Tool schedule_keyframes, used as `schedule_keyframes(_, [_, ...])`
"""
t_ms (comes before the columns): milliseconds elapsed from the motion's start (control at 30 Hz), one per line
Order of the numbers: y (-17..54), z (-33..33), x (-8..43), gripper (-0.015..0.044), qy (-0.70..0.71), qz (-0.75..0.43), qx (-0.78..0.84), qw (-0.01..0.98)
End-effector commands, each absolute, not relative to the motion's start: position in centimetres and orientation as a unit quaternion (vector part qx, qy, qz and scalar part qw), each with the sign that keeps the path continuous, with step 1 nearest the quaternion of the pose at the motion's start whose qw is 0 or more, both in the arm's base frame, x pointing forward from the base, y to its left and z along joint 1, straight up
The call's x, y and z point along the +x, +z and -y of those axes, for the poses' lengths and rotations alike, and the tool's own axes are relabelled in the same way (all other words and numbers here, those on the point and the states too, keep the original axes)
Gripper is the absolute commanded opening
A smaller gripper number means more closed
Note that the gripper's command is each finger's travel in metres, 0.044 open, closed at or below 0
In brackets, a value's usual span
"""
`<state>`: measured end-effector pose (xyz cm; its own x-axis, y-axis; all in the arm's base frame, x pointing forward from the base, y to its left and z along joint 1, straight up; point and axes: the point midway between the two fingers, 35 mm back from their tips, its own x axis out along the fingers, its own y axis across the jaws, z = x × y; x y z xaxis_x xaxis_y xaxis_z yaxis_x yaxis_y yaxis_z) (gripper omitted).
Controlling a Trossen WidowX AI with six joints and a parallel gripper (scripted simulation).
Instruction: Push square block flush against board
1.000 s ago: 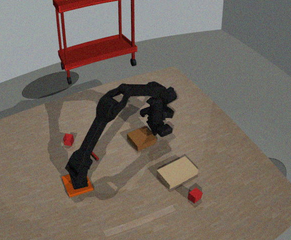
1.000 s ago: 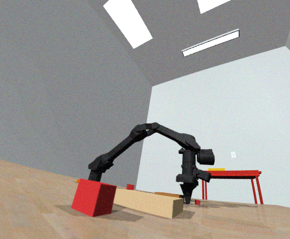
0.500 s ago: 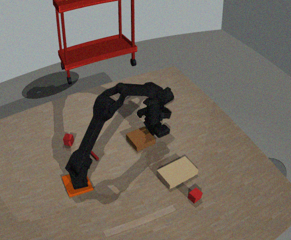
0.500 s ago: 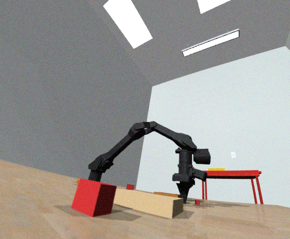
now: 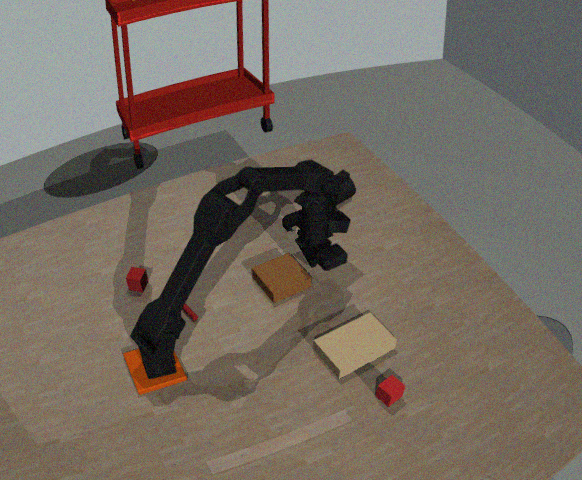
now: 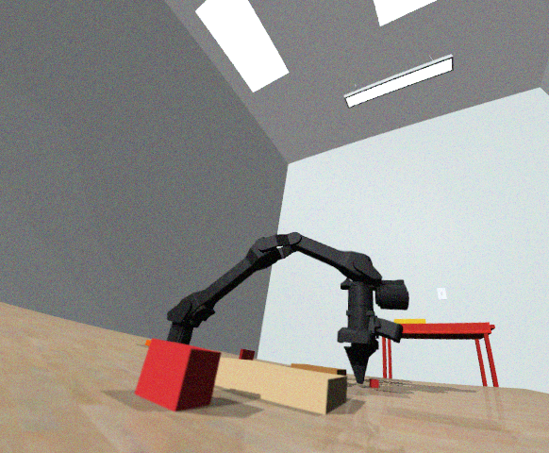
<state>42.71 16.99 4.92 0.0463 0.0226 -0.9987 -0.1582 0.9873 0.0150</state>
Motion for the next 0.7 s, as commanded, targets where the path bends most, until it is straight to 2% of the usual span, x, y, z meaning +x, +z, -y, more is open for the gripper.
schedule_keyframes(0, [4.9, -17.0, 43.4, 0.0000, 0.063, -0.687, -0.052, 0.722])
schedule_keyframes(400, [5.2, -17.3, 44.7, 0.0000, 0.063, -0.687, -0.049, 0.723])
schedule_keyframes(667, [10.4, -17.2, 44.4, 0.0000, 0.063, -0.687, -0.052, 0.722])
